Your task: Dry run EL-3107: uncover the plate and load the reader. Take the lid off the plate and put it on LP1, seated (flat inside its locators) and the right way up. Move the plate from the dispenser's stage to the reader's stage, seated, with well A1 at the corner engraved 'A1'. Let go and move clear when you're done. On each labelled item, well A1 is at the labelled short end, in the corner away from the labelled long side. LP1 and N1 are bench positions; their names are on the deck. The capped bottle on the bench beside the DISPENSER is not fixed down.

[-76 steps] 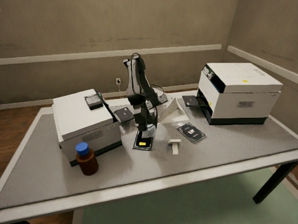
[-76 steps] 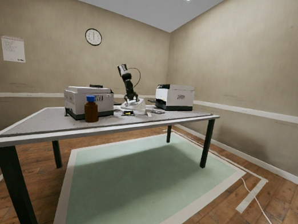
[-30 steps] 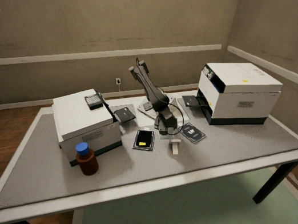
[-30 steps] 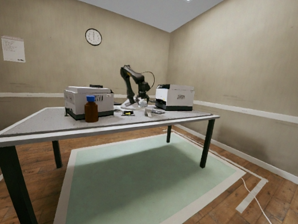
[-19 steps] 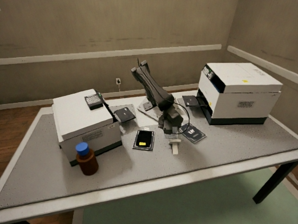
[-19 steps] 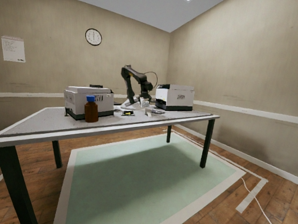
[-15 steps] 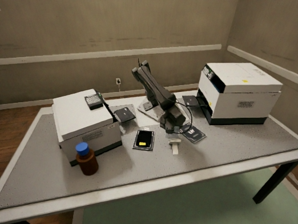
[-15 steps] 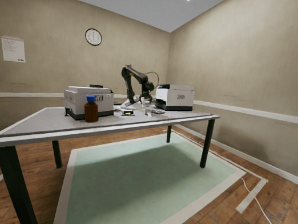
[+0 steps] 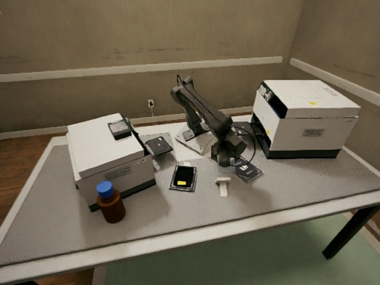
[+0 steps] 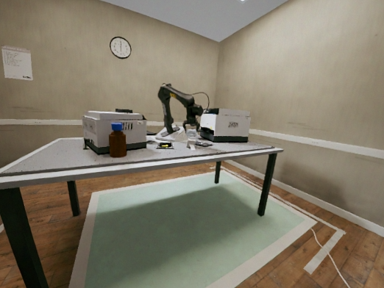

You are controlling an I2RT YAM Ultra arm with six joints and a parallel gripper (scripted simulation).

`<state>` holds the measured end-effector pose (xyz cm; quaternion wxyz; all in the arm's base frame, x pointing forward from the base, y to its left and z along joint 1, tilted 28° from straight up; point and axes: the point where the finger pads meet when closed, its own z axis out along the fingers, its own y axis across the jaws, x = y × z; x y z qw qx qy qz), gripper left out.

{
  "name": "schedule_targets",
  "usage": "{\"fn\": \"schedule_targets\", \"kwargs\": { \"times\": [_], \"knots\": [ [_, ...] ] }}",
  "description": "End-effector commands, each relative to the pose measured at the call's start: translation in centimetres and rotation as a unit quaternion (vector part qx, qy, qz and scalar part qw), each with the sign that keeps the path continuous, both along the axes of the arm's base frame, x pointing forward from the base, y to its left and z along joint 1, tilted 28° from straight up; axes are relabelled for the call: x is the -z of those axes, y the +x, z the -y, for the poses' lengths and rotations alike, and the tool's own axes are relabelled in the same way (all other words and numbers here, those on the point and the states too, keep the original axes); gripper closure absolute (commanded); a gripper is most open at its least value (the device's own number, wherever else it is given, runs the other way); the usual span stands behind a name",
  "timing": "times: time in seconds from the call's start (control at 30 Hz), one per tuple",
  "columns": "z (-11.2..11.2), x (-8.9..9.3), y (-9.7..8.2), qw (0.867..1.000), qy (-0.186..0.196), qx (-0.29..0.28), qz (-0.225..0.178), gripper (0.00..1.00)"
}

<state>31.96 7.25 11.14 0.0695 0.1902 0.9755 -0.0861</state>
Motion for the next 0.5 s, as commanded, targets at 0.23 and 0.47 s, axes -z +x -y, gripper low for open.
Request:
{"fn": "schedule_targets", "kwargs": {
  "times": [0.23, 0.47],
  "knots": [
    [-2.7, -1.1, 0.0, 1.0, 0.001, -0.002, 0.017, 0.14],
    [-4.5, -0.3, -0.7, 1.0, -0.006, -0.009, 0.005, 0.14]
  ]
}}
